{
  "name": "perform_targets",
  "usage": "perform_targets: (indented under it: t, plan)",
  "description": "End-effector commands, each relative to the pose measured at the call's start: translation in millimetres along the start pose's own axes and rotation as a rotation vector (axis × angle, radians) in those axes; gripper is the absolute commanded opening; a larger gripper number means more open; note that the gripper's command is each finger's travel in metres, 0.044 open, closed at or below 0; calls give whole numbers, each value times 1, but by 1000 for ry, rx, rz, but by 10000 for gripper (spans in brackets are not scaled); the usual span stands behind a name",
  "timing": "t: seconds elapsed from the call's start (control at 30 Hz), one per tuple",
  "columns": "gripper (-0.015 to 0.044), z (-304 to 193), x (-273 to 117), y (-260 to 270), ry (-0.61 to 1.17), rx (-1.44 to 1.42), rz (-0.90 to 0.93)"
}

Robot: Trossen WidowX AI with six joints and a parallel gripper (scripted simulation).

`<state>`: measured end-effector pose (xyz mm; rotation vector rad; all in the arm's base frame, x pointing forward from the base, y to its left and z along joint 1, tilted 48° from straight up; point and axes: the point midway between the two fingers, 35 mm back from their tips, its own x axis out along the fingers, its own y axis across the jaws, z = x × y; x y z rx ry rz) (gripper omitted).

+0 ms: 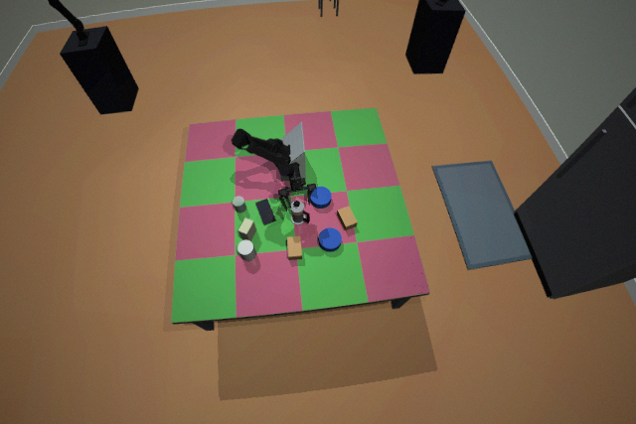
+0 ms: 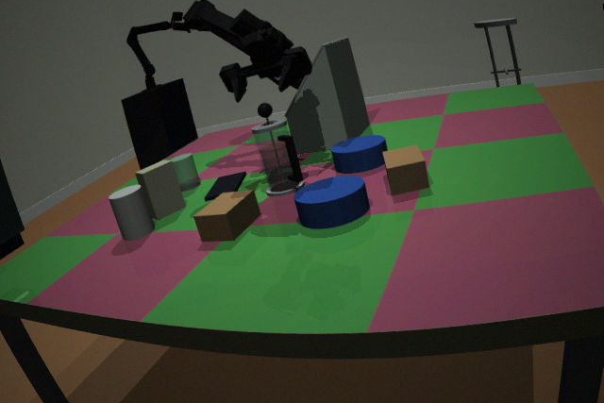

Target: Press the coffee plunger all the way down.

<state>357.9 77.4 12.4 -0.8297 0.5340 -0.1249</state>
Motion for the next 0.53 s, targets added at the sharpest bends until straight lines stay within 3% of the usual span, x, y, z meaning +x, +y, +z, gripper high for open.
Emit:
perform_targets:
  t: [0.0, 0.1, 0.5]
  plan:
    - [440, 14, -31, -4, 0, 2, -4]
    - [440, 20, -51, -8, -1, -1, -10]
    - [440, 20, -52, -8, -2, -1, -11]
